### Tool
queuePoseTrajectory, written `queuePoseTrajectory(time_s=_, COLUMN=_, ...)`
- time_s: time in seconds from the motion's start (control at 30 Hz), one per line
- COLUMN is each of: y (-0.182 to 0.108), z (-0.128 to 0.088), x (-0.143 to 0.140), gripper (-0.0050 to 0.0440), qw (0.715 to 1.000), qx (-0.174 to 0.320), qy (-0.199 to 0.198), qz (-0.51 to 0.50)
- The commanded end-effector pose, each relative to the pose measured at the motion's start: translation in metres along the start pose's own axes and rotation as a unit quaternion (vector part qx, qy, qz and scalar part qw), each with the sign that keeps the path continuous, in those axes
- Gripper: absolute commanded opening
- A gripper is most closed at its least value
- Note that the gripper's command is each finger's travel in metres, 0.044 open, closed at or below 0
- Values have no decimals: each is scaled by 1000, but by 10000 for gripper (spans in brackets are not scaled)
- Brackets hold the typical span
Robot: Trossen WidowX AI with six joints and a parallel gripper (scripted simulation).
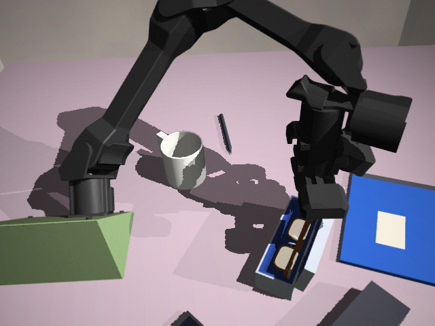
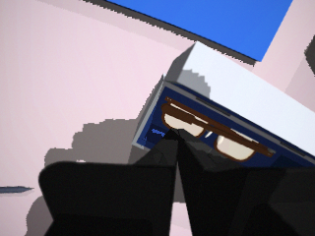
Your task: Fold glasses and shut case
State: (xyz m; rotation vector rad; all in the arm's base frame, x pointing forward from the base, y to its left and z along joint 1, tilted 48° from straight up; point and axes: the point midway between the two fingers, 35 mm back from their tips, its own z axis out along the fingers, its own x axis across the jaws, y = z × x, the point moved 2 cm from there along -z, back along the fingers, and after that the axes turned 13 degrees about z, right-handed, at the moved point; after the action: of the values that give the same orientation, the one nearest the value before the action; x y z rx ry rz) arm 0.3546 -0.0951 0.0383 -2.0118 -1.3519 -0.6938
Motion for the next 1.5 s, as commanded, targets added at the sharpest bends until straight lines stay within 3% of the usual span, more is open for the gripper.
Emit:
queuePoseTrajectory(time_s=0.0, y=1, z=-1, x=5, gripper=0, qw=1000, qx=-1, qy=1, qz=-2)
queuePoseTrajectory(time_s=1.47, y=6, z=-1, x=22, gripper=0, qw=1000, qx=-1, qy=1, qz=-2)
